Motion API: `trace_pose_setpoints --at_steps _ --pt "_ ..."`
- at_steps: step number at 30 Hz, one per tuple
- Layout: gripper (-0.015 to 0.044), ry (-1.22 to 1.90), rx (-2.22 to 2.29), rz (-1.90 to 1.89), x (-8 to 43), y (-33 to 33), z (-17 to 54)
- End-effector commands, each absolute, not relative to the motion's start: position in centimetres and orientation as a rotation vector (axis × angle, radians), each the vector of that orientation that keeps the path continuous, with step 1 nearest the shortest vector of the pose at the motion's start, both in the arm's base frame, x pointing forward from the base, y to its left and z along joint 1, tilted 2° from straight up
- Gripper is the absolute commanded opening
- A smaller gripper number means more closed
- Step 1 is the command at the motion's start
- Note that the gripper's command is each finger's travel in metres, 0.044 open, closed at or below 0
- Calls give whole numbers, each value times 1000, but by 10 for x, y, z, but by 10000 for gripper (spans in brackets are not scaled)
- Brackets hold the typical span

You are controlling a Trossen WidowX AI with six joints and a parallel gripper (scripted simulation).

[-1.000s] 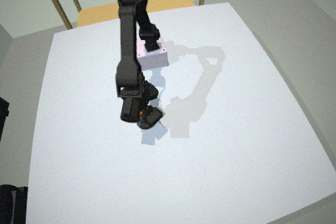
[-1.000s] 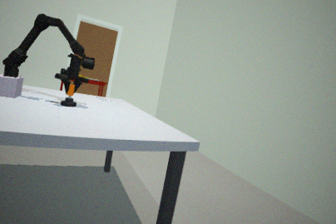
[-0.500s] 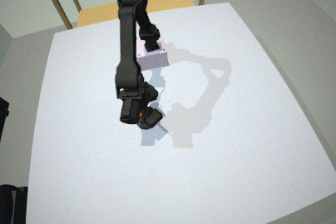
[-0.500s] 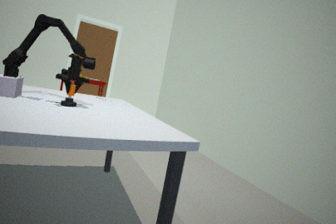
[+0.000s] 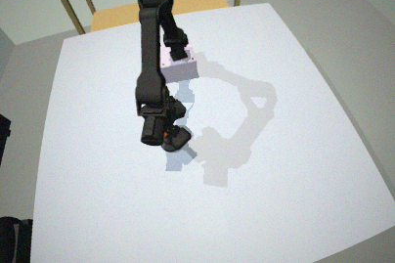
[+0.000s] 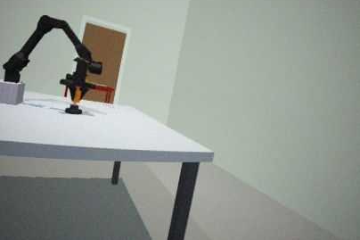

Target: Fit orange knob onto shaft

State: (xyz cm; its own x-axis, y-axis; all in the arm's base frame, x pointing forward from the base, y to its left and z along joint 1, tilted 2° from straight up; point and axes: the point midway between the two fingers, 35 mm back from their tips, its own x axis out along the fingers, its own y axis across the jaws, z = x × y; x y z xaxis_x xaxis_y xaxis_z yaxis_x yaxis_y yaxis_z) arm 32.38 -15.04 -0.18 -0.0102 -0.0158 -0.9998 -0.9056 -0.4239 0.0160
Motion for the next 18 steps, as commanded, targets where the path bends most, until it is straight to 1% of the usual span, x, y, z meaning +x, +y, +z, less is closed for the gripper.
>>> trace_pose_setpoints --at_steps 1,4,9,18 --pt "0 989 -1536 1531 323 -151 2" --pt "0 973 -1553 1549 323 -150 2" --pt "0 857 -1671 1671 321 -149 1" --pt "0 850 -1678 1678 317 -147 1"
